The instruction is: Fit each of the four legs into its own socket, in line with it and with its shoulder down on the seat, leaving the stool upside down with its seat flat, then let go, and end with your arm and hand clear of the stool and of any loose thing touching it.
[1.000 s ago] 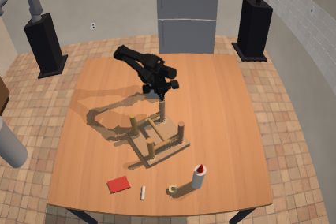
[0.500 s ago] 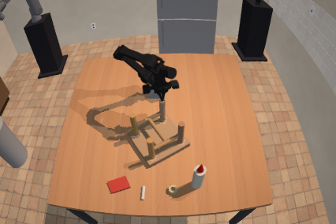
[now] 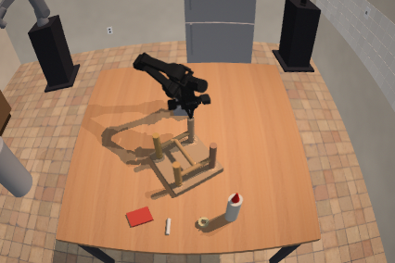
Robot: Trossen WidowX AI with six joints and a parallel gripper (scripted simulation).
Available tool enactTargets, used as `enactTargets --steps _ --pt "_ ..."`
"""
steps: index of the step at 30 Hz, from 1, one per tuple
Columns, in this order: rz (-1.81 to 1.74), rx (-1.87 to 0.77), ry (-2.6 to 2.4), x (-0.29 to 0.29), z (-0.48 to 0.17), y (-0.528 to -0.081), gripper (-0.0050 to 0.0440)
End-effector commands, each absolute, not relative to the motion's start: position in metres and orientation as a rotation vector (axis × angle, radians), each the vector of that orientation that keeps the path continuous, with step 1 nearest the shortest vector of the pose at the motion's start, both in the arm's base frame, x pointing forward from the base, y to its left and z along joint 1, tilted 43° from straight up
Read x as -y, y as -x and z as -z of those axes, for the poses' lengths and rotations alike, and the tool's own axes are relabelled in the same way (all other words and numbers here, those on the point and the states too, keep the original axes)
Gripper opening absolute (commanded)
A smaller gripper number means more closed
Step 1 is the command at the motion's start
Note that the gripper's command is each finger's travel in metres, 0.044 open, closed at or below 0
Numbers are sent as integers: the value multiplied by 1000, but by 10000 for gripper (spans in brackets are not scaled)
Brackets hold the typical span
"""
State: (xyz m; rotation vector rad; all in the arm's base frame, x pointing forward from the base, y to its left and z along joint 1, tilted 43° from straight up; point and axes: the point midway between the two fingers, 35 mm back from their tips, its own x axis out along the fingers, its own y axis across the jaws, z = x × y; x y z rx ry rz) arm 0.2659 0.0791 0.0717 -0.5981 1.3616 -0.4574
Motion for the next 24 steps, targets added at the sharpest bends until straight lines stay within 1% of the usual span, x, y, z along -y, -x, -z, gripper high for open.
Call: enactTargets --steps 1,24 --pt "505 -1403 616 -62 -56 -265 0" --pt "505 -1403 616 -60 -54 -264 0"
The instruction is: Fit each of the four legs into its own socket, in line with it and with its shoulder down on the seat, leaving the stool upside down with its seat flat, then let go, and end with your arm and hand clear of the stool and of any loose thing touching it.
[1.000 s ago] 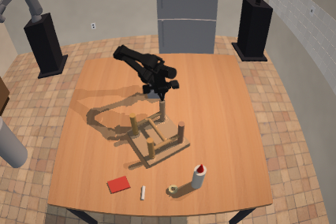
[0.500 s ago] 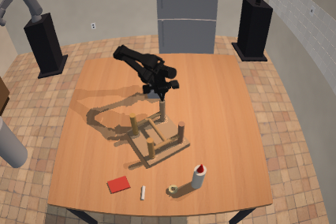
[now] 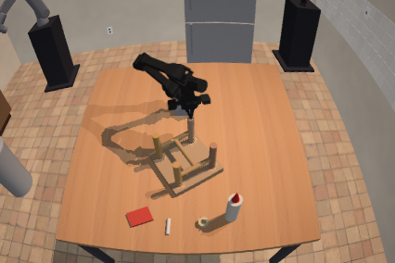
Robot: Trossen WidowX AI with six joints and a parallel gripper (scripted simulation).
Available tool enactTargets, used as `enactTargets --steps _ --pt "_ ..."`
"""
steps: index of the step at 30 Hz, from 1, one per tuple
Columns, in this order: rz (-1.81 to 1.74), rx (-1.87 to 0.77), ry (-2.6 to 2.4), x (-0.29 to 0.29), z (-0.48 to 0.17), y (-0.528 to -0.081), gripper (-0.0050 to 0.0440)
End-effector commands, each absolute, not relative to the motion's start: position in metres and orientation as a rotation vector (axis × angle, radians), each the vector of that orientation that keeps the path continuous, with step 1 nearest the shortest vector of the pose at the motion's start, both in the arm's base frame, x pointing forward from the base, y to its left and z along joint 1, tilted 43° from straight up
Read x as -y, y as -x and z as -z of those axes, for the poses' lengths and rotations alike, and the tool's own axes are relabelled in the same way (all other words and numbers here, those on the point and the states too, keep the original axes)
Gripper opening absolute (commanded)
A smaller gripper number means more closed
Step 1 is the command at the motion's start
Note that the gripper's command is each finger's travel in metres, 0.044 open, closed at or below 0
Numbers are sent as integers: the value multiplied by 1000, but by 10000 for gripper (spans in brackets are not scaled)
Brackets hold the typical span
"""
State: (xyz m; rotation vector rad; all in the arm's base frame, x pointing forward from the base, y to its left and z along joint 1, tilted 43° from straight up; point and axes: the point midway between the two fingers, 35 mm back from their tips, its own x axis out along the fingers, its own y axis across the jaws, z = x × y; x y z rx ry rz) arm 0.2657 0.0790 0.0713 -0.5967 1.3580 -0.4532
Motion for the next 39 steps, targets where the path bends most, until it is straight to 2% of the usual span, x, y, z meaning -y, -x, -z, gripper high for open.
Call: enactTargets --steps 1,39 --pt "505 -1403 616 -60 -54 -264 0" --pt "471 -1373 604 -85 -78 -269 0"
